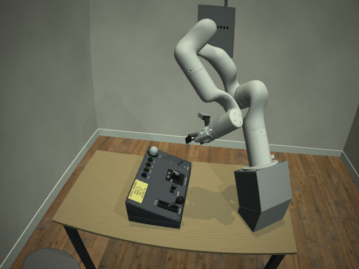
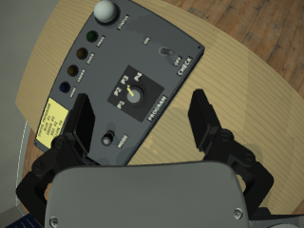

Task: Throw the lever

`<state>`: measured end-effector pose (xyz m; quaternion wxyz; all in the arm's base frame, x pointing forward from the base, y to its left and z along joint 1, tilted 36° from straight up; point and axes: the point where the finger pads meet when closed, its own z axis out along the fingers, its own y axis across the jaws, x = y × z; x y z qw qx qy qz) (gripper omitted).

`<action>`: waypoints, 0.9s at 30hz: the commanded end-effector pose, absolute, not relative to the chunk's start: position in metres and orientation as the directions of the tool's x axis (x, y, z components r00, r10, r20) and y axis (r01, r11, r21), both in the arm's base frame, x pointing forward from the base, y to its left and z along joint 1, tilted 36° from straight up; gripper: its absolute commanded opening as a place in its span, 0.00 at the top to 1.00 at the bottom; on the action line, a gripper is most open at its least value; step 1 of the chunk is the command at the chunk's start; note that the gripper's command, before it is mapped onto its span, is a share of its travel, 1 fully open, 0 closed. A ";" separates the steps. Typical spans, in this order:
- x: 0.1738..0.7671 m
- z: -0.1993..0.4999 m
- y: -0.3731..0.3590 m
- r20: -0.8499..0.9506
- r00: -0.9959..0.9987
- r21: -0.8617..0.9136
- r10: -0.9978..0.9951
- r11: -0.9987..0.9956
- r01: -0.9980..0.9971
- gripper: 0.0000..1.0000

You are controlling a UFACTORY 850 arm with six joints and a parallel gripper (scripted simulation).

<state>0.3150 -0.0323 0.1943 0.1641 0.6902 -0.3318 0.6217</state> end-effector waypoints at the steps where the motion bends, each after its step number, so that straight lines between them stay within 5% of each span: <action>1: 0.314 0.196 -0.031 0.967 0.006 -0.187 -0.254 -0.726 -0.662 0.00; 13: 0.328 0.169 -0.009 0.967 0.148 -0.061 -0.209 -0.747 -0.662 0.00; 27: 0.366 0.077 0.082 0.801 0.598 0.326 -0.004 -0.836 -0.442 0.00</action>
